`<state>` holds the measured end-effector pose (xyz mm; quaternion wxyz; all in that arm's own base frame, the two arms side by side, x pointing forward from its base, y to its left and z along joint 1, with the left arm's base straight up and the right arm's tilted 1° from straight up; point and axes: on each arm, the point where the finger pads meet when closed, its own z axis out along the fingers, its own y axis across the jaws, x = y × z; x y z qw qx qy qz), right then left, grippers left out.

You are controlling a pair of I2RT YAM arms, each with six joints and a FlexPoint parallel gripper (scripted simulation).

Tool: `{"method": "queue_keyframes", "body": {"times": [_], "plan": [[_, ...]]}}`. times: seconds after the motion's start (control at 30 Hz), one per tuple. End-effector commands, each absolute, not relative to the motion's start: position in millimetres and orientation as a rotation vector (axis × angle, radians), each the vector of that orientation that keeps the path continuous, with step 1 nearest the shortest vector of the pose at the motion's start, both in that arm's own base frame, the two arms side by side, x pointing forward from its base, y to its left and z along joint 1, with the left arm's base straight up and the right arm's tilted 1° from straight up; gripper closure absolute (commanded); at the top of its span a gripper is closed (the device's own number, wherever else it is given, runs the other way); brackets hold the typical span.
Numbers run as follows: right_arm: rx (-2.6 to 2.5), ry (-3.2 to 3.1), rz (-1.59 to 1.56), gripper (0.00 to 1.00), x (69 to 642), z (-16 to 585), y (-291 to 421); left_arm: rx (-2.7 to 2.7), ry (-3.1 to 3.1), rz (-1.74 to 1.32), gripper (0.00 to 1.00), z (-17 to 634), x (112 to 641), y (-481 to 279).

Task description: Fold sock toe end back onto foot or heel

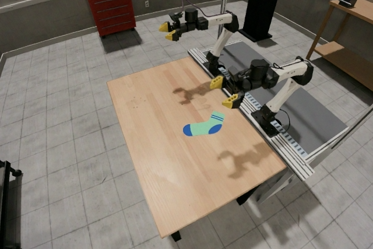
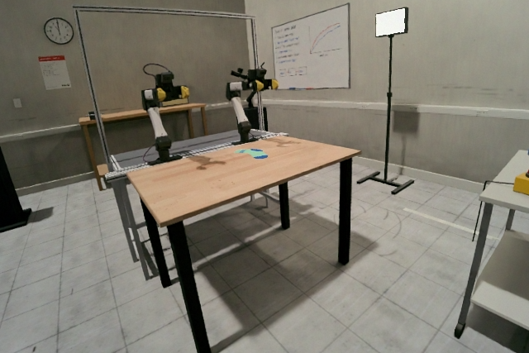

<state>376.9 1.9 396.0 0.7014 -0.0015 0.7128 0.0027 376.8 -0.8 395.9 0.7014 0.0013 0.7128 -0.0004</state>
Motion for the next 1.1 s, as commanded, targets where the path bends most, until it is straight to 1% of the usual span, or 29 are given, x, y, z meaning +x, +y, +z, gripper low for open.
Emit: {"method": "queue_keyframes", "body": {"times": [0.0,0.57,0.6,1.07], "plan": [[0.000,1.571,0.000,0.00,375.4,402.1,0.0,0.000,1.571,0.000,0.00,402.1,375.4,0.0],[0.000,1.571,0.000,0.00,375.4,402.1,0.0,0.000,1.571,0.000,0.00,402.1,375.4,0.0],[-0.041,1.595,0.007,0.66,382.3,400.3,9.0,0.000,1.571,0.000,0.00,402.1,375.4,0.0],[-0.369,1.819,-0.044,0.66,408.9,349.8,74.4,0.000,1.571,0.000,0.00,402.1,375.4,0.0]]}}
